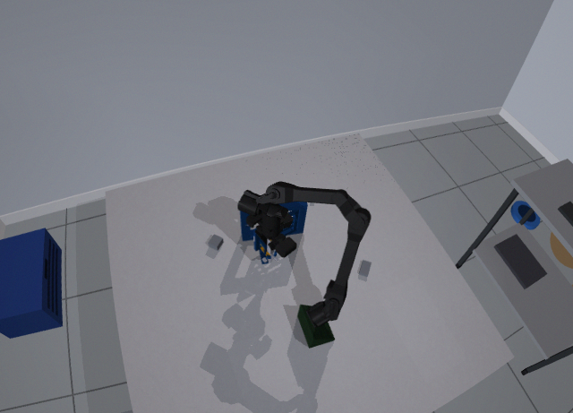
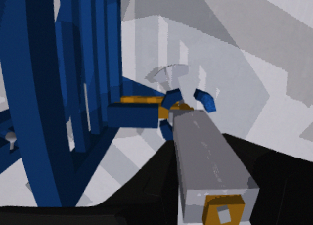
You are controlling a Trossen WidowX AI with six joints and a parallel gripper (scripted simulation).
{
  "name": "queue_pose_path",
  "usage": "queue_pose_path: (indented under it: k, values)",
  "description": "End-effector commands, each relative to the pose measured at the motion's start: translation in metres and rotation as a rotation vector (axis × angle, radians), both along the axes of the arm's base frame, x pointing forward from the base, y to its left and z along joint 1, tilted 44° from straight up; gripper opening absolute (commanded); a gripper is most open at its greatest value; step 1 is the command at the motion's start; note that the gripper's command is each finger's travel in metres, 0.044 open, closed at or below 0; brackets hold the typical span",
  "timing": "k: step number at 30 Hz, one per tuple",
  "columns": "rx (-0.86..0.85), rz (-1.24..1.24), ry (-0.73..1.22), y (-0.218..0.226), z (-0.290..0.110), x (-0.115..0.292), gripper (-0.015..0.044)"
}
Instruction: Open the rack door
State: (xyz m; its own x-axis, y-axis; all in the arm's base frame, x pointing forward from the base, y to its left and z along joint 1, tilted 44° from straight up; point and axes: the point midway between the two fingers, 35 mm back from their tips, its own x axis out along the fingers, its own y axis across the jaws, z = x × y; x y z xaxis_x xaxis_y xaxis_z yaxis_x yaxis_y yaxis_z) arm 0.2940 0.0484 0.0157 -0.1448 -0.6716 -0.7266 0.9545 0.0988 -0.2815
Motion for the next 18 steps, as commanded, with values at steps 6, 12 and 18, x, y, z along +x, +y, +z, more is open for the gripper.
queue_pose_path:
  k: [6, 12, 18]
  values:
    - [0.019, 0.108, 0.097, -0.006, 0.009, -0.019, 0.0009]
    - [0.031, 0.175, 0.160, -0.012, 0.016, -0.031, 0.0009]
    - [0.044, 0.240, 0.222, -0.018, 0.024, -0.042, 0.0009]
